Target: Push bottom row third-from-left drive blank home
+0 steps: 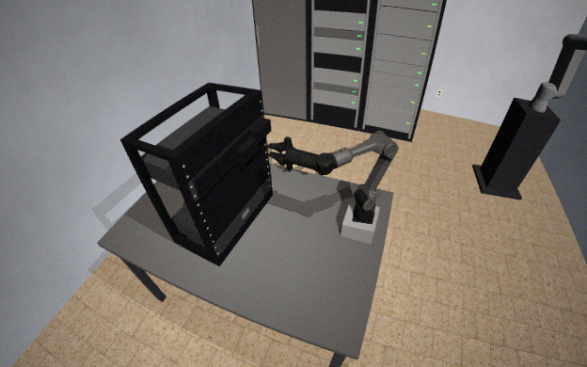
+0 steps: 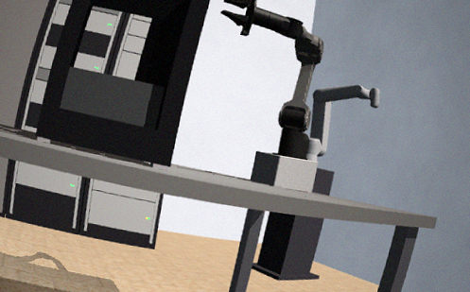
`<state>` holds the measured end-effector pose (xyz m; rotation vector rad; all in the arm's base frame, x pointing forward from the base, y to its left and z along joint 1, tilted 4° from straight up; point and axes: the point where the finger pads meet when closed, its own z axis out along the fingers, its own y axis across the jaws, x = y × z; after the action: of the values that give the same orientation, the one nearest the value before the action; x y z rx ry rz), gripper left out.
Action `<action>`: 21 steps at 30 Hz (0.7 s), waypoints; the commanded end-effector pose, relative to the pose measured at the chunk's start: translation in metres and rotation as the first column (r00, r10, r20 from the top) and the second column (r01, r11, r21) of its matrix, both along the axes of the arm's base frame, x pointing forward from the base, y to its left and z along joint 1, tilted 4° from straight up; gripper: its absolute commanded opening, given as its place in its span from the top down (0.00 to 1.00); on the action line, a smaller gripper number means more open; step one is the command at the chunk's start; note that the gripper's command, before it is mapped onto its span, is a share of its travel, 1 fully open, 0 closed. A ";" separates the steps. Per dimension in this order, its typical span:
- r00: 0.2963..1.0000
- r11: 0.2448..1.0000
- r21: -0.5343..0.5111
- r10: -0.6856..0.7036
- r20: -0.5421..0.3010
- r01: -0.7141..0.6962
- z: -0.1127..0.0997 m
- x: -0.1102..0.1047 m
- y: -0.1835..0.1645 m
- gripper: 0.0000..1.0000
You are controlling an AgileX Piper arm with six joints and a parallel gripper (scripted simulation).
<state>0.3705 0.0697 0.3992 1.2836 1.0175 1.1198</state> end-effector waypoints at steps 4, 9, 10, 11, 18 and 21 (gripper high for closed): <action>1.000 1.000 0.001 0.001 0.003 -0.001 0.001 0.000 0.000 1.00; 1.000 1.000 0.001 0.001 0.003 -0.001 0.001 0.000 0.000 1.00; 1.000 1.000 0.001 0.001 0.003 -0.001 0.001 0.000 0.000 1.00; 1.000 1.000 0.001 0.001 0.003 -0.001 0.001 0.000 0.000 1.00; 1.000 1.000 0.001 0.001 0.003 -0.001 0.001 0.000 0.000 1.00; 1.000 1.000 0.001 0.001 0.003 -0.001 -0.006 0.001 0.003 1.00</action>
<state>0.3704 0.0705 0.3984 1.2835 1.0136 1.1236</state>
